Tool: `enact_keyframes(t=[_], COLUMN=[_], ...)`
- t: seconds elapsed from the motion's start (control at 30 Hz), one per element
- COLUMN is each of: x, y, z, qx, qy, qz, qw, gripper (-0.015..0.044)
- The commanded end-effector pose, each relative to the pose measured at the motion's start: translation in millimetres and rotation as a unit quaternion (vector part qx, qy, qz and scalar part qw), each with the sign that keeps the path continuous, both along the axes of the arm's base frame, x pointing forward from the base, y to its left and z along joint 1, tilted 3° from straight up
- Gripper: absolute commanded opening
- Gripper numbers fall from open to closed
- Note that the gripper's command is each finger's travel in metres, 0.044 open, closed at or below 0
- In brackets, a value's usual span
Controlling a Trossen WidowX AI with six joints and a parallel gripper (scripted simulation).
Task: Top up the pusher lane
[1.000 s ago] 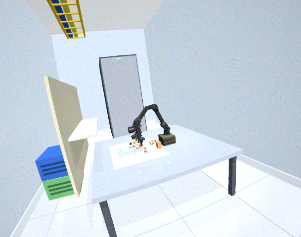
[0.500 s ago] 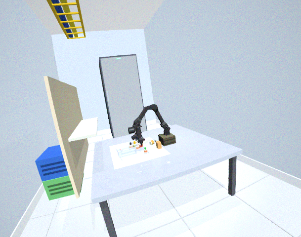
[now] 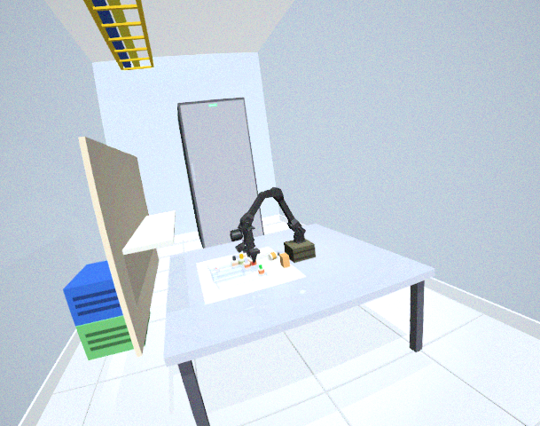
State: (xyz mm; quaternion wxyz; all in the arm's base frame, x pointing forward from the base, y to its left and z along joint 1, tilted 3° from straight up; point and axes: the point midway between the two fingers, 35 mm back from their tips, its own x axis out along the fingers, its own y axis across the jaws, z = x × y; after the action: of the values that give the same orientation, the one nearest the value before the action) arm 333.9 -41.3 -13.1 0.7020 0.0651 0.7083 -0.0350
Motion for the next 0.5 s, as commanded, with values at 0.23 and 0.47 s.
enact_keyframes(t=[0.23,0.47], x=[5.2,4.8], y=[0.4,0.6], z=[-4.0,-6.7], qx=[0.001,0.001], qy=[-0.011,-0.011], qz=[-0.001,-0.001], qw=[1.0,1.0], gripper=[0.0,0.0])
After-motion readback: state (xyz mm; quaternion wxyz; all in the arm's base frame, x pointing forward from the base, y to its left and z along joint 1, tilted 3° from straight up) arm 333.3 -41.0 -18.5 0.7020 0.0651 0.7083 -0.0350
